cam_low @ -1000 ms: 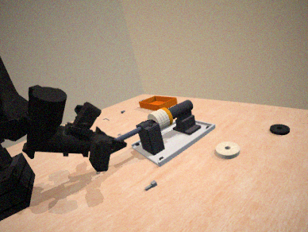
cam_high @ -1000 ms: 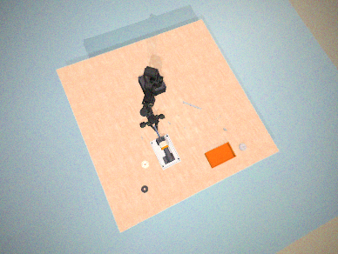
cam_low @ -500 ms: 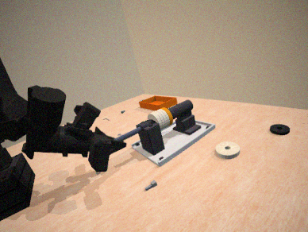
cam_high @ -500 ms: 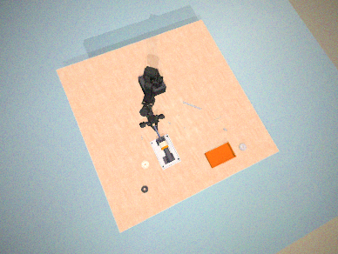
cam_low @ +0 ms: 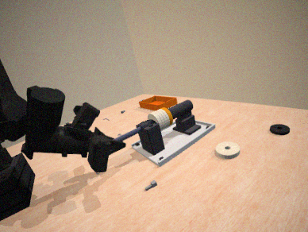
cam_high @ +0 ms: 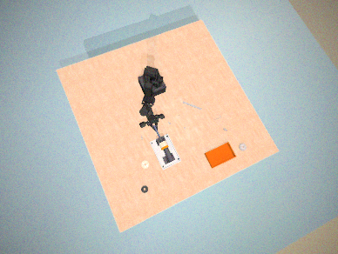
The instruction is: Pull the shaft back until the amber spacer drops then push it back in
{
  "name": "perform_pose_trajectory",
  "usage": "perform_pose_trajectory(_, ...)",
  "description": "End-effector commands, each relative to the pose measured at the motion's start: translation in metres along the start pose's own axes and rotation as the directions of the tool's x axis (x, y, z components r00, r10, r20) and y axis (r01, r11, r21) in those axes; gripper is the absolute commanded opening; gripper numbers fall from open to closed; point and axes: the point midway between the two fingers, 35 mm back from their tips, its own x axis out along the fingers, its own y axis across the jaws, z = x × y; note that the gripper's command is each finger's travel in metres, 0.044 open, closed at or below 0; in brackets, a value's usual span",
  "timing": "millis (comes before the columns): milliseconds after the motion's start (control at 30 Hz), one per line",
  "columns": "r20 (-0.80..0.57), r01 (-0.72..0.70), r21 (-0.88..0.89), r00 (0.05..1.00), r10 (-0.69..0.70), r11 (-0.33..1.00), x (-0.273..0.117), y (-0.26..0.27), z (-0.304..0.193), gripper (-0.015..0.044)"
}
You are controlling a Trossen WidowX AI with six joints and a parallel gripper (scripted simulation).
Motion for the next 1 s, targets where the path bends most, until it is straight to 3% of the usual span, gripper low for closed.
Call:
perform_pose_trajectory(0,0.002,-0.003,-0.003,1.000,0.003,1.000,-0.0007,0.0004,-0.0001,0.0000)
perform_pose_trajectory(967,0.001,-0.003,-0.003,1.000,0.003,1.000,-0.0032,0.0004,-0.0016,0.0000)
